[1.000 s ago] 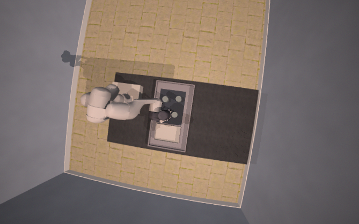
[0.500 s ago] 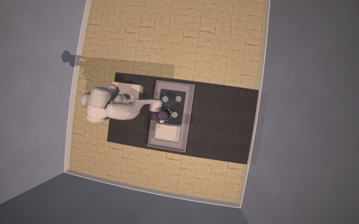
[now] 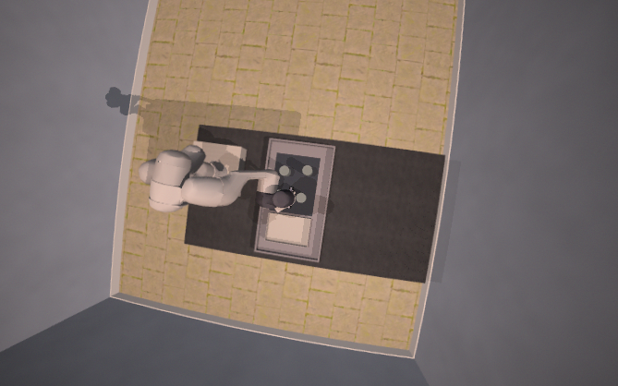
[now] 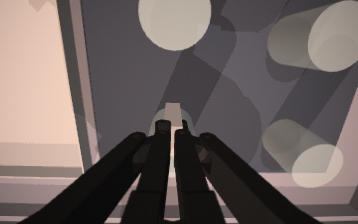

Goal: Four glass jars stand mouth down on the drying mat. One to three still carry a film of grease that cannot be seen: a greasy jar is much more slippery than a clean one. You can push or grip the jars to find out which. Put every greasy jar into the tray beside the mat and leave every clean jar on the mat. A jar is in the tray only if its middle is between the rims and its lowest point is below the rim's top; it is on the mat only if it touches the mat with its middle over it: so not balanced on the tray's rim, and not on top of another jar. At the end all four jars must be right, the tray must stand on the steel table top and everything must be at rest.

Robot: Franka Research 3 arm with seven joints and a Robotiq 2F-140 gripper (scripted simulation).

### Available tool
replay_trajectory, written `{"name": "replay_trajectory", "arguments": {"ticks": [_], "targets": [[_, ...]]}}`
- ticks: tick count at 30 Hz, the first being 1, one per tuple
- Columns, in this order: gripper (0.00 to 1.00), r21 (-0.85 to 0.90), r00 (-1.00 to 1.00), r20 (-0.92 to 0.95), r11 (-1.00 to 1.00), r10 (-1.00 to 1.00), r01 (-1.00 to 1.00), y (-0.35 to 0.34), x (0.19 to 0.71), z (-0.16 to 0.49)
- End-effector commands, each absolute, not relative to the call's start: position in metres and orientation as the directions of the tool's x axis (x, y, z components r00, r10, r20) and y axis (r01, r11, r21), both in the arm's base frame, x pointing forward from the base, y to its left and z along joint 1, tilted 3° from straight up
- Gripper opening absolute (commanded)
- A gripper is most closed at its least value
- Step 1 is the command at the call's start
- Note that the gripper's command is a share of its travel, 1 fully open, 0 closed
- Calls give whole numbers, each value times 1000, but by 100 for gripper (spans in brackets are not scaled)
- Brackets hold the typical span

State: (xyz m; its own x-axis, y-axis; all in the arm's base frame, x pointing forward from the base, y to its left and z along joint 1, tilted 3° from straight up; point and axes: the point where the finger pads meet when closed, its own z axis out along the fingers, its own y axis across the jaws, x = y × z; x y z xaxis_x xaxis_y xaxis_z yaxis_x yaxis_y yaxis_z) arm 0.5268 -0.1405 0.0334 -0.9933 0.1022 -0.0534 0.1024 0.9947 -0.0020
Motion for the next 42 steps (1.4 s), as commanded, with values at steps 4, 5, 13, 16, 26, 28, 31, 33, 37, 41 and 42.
{"name": "replay_trajectory", "arguments": {"ticks": [4,5,13,16,26,28,31,33,37,41,42], "targets": [[0,-1,-993,-49,994,106,106,-140,527,33],[0,-1,-993,-49,994,106,106,-140,527,33],[0,-1,-993,-49,994,106,106,-140,528,34],[0,-1,-993,-49,994,106,106,-140,528,34],[0,-1,-993,-49,994,106,106,-140,529,35],[0,-1,-993,-49,994,106,106,-140,529,35],[0,-1,-993,-49,994,106,106,-140,530,36],[0,-1,-993,-49,994,106,106,-140,530,36],[0,-1,-993,-49,994,106,106,-140,531,36],[0,-1,-993,-49,994,106,106,-140,531,37],[0,-1,-993,-49,994,106,106,-140,531,37]]}}
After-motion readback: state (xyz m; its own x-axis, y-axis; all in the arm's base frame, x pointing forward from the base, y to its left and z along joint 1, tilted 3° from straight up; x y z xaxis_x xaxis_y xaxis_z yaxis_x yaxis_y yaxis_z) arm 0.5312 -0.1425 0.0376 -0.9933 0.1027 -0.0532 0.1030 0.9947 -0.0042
